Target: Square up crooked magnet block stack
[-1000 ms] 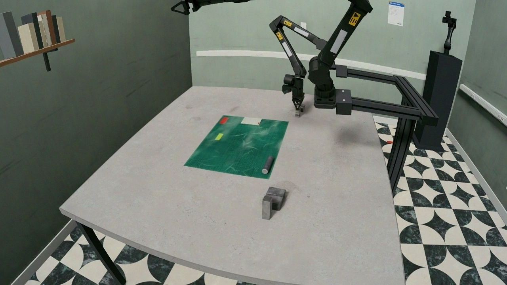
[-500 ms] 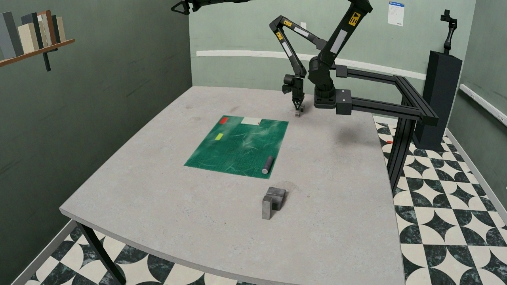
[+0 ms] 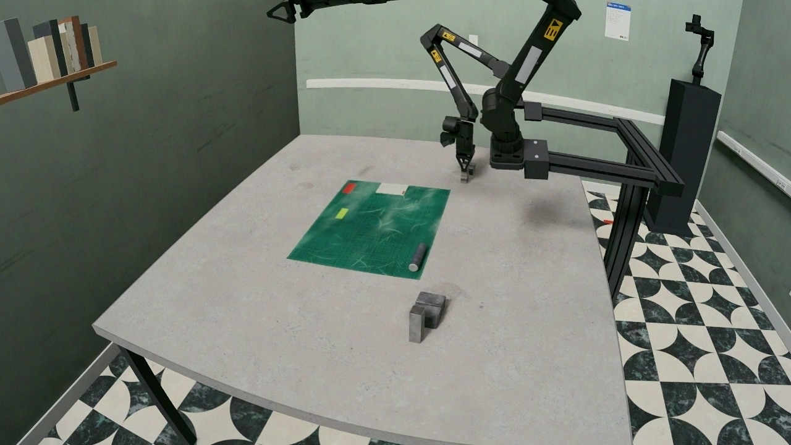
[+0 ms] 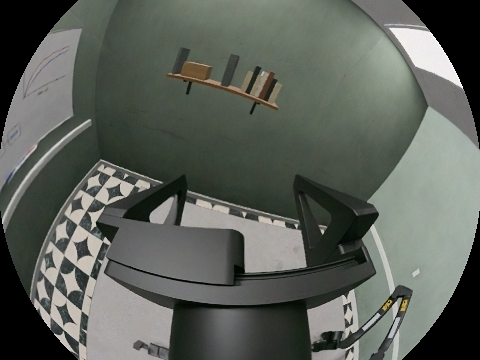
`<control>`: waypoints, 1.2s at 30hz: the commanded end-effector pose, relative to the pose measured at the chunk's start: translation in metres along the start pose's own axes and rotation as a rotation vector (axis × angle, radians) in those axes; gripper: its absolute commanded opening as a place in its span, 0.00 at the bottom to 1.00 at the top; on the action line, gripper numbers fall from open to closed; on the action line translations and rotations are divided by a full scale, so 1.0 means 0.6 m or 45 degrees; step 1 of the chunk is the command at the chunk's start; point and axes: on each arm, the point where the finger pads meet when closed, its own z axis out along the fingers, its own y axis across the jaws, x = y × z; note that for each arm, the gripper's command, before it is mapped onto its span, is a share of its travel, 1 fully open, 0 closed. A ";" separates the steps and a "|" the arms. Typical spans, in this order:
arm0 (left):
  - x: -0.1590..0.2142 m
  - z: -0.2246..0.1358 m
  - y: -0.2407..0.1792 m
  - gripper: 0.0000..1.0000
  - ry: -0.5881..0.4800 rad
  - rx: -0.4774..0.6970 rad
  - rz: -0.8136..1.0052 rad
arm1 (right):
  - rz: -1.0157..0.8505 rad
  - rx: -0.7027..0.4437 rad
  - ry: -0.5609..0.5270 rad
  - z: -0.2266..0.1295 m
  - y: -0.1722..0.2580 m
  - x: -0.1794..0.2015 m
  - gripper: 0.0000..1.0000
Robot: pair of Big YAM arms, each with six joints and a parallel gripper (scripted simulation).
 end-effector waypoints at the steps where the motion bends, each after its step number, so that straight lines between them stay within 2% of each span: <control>1: -0.041 -0.005 -0.015 1.00 -0.070 0.020 0.015 | 0.005 -0.003 0.033 -0.009 -0.004 0.023 0.46; 13: -0.041 -0.005 -0.015 1.00 -0.070 0.020 0.015 | 0.005 -0.003 0.033 -0.009 -0.004 0.023 0.46; 14: -0.041 -0.005 -0.015 1.00 -0.070 0.020 0.015 | 0.005 -0.003 0.033 -0.009 -0.004 0.023 0.78; 29: -0.041 -0.005 -0.015 1.00 -0.070 0.020 0.015 | 0.005 -0.003 0.033 -0.009 -0.004 0.023 0.78; 31: -0.041 -0.005 -0.015 1.00 -0.070 0.020 0.015 | -0.003 0.003 0.007 0.021 -0.004 0.009 0.78; 35: -0.041 -0.005 -0.015 1.00 -0.070 0.020 0.015 | 0.004 -0.002 0.020 0.012 -0.004 0.017 0.78; 36: -0.041 -0.005 -0.015 1.00 -0.070 0.020 0.015 | 0.011 0.006 -0.003 0.015 -0.008 0.003 0.78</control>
